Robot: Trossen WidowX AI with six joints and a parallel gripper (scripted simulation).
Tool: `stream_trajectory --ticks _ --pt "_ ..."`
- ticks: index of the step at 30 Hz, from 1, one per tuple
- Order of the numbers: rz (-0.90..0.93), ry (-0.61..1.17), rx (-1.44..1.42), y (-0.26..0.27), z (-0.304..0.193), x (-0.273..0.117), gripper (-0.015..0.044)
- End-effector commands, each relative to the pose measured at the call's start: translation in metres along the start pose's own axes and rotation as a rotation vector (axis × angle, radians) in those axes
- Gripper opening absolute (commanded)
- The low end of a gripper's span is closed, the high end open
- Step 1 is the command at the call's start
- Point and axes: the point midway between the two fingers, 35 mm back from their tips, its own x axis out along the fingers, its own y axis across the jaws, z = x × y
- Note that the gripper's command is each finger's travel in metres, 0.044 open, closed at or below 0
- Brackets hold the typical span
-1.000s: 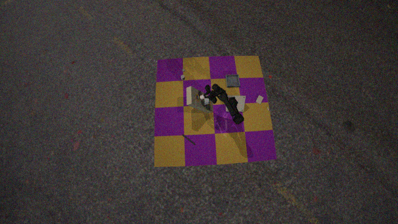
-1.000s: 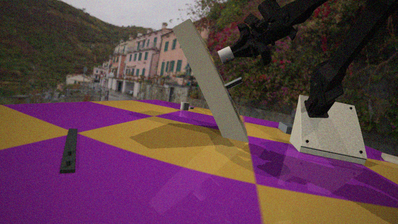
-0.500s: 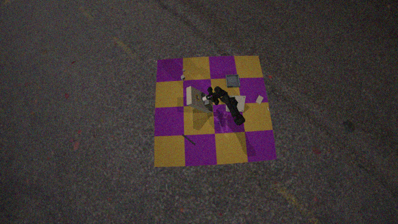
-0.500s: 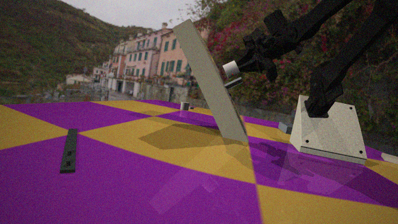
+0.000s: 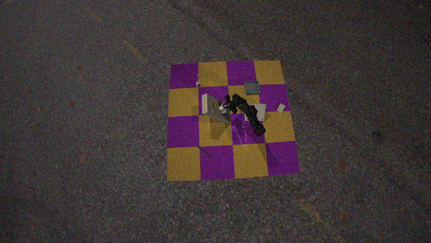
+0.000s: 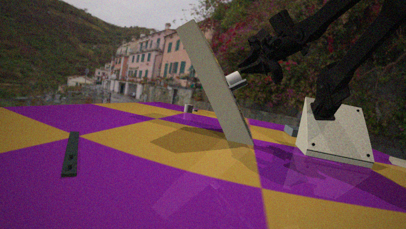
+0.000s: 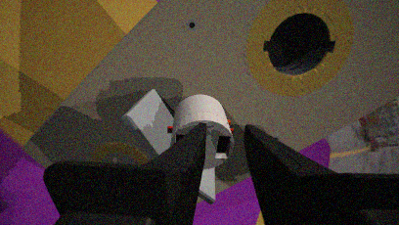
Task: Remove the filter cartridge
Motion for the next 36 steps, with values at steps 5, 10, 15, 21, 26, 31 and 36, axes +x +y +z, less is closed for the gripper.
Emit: stream_trajectory --ticks 5,10,15,21,26,31,36 --pt "-0.003 0.002 0.005 -0.037 0.029 -0.005 0.0117" --pt "-0.003 0.002 0.004 -0.057 0.046 -0.009 0.0117" --pt "-0.004 0.007 0.002 -0.074 0.057 -0.021 0.0222" --pt "-0.008 0.003 -0.001 -0.103 0.083 -0.053 0.0379" --pt "0.034 0.058 0.164 -0.090 0.068 -0.044 0.0353" --pt "0.163 0.315 0.725 -0.028 0.016 -0.020 0.0305" --pt "0.190 0.406 0.874 -0.009 0.003 -0.017 0.0305"
